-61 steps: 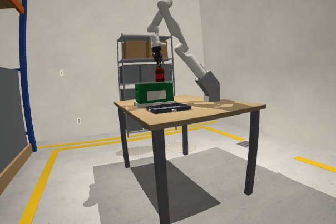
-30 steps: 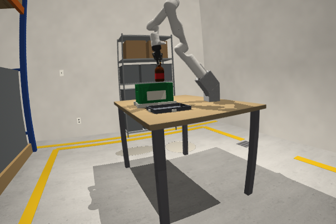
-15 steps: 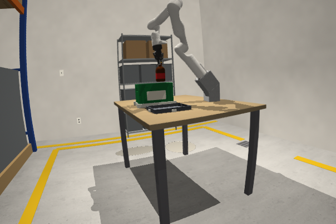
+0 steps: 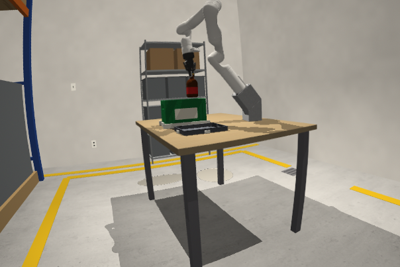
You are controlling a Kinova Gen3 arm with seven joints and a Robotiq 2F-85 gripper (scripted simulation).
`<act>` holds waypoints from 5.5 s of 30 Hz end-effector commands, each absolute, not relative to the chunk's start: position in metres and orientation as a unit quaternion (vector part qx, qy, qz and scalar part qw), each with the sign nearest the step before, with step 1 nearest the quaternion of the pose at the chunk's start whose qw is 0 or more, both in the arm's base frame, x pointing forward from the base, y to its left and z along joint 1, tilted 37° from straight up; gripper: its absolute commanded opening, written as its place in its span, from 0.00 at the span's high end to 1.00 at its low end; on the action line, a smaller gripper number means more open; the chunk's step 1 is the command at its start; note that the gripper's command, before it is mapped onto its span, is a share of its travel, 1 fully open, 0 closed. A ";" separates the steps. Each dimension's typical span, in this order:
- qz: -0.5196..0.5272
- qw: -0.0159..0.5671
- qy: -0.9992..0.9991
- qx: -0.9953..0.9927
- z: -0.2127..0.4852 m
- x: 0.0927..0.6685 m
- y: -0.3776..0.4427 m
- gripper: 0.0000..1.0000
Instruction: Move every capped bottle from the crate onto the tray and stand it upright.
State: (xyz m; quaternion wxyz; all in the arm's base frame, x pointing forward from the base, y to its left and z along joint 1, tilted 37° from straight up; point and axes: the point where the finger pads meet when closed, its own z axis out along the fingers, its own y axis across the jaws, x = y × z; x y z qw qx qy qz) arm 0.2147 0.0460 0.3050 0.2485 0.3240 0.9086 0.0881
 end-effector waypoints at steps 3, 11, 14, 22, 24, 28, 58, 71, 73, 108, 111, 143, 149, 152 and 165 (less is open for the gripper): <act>0.087 0.249 0.909 0.323 0.302 0.213 0.059 1.00; 0.088 0.249 0.909 0.323 0.301 0.212 0.066 1.00; 0.088 0.249 0.909 0.323 0.300 0.211 0.072 1.00; 0.087 0.249 0.909 0.323 0.296 0.209 0.087 1.00; 0.087 0.249 0.909 0.323 0.296 0.209 0.087 1.00; 0.089 0.248 0.909 0.324 0.296 0.208 0.091 1.00; 0.087 0.249 0.909 0.323 0.289 0.202 0.138 1.00; 0.088 0.249 0.909 0.323 0.285 0.198 0.160 1.00; 0.087 0.249 0.909 0.323 0.284 0.198 0.164 1.00; 0.087 0.249 0.909 0.323 0.276 0.190 0.214 1.00; 0.090 0.248 0.908 0.325 0.277 0.190 0.214 1.00; 0.087 0.249 0.909 0.323 0.269 0.183 0.255 1.00; 0.089 0.248 0.909 0.324 0.260 0.191 0.253 1.00; 0.088 0.249 0.909 0.324 0.255 0.194 0.254 1.00; 0.090 0.247 0.910 0.322 0.241 0.204 0.256 1.00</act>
